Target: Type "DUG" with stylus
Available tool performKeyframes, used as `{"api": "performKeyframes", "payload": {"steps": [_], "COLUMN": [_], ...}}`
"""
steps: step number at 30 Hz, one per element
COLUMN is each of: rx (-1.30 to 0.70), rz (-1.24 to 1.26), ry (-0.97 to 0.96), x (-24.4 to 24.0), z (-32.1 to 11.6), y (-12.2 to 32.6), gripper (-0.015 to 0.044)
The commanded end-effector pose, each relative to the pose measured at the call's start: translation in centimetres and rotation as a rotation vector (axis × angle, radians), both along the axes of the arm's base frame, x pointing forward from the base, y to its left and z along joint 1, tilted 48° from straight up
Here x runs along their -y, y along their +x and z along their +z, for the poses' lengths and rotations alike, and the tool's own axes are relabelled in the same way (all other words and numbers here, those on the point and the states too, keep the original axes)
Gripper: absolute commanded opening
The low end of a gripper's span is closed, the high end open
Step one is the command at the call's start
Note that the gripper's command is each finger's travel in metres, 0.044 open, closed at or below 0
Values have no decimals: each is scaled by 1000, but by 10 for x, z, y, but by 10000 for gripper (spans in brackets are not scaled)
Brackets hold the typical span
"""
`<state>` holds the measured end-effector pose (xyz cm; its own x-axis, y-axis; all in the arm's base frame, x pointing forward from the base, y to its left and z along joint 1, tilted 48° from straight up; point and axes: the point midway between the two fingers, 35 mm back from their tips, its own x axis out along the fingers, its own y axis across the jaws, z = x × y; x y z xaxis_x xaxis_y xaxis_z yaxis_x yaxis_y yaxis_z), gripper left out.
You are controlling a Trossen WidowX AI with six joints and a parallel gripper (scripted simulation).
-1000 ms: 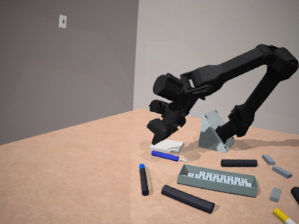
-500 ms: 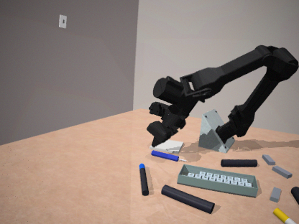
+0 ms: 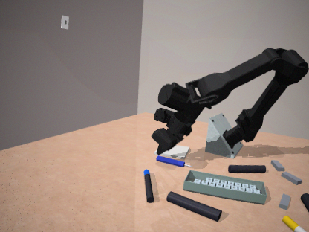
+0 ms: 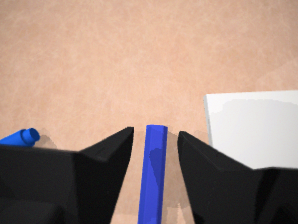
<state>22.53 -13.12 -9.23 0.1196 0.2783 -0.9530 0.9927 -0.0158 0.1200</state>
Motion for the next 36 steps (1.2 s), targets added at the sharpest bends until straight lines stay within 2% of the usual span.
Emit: {"api": "performKeyframes", "payload": {"steps": [1, 36], "rx": [-3, -3], "rz": [-4, -4], "ry": [6, 7], "x": [-4, -19], "z": [-2, -16], "y": [-2, 0], "gripper": [150, 150]}}
